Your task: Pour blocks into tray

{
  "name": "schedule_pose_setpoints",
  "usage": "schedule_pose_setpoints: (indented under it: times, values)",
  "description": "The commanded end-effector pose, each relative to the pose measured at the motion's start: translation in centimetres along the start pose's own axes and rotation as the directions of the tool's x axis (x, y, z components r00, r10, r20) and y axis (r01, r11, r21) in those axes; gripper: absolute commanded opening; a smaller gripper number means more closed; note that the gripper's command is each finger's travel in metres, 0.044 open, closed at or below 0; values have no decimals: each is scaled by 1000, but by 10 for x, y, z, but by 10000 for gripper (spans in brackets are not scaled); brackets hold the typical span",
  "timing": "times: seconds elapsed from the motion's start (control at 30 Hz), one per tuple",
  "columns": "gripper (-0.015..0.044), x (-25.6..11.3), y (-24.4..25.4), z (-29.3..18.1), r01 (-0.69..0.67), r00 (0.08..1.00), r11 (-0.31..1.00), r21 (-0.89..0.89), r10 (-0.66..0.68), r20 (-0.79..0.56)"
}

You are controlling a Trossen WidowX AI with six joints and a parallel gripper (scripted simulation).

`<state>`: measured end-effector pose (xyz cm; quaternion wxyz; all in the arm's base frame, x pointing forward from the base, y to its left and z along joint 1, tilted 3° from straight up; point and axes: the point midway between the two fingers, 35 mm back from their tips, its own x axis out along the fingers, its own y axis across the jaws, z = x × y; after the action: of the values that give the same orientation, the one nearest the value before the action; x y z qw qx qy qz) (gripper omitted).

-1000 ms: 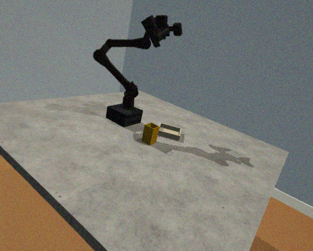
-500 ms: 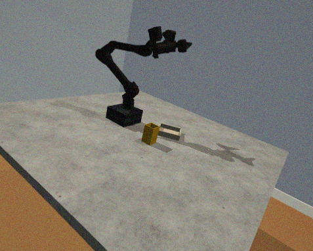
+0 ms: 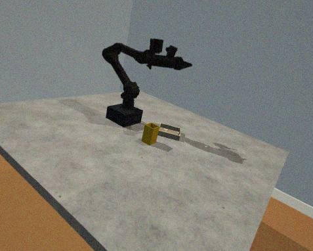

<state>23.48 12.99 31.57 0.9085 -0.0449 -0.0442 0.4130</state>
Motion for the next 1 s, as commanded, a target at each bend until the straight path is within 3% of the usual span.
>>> schedule_pose_setpoints:
  times: [0.0,0.4,0.97]
  values:
    - [440,-8,-18,-24,73,995,997,-2,-73,-63]
    - [440,-56,-72,-101,324,911,946,-11,-316,-264]
    - [440,-150,-97,-198,613,679,790,-4,-529,-509]
